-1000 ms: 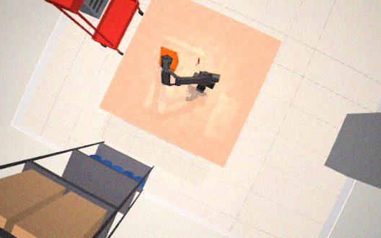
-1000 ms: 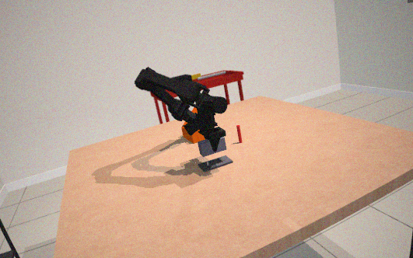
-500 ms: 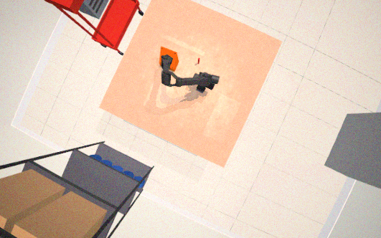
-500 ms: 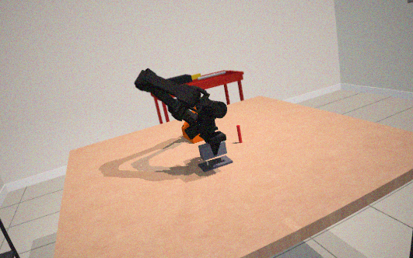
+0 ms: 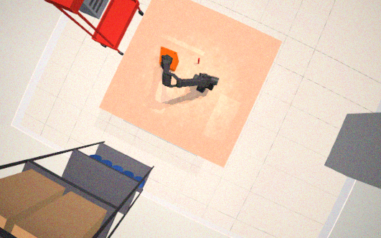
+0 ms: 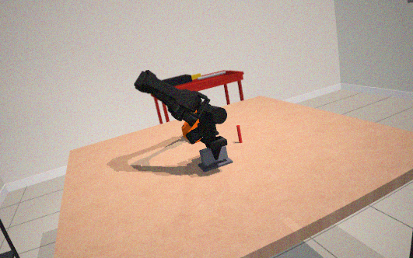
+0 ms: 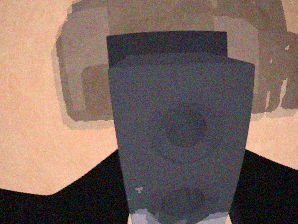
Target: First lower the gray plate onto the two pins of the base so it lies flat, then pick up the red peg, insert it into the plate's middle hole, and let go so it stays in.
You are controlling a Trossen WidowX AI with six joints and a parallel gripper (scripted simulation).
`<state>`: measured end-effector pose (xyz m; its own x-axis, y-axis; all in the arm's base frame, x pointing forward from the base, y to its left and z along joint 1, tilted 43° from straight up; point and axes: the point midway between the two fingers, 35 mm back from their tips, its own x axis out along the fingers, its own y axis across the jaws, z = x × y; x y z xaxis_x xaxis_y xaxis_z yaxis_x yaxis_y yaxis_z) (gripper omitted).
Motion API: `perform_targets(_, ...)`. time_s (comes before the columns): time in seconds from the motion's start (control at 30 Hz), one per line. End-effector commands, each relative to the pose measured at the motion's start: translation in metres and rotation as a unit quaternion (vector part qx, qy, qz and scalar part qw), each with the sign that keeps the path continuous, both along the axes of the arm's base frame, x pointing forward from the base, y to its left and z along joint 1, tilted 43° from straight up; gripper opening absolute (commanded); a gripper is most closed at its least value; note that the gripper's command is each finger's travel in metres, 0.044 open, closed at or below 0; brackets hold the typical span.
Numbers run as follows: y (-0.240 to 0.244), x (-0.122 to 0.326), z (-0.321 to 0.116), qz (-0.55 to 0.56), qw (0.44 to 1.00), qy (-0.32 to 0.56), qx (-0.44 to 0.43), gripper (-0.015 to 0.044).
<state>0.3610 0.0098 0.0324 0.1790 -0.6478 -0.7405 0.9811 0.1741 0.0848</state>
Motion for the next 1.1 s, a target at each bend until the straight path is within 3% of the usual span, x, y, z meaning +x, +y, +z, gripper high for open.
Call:
perform_targets(0.0, -0.005, -0.001, -0.005, 0.000, 1.000, 0.002, -0.004, 0.0000)
perform_targets(0.27, -0.001, 0.000, -0.002, 0.000, 1.000, 0.000, 0.000, 0.0000)
perform_targets(0.83, -0.001, 0.000, -0.002, 0.000, 1.000, 0.000, 0.000, 0.0440)
perform_targets(1.07, 0.016, 0.000, 0.014, 0.000, 1.000, 0.001, 0.001, 0.0440)
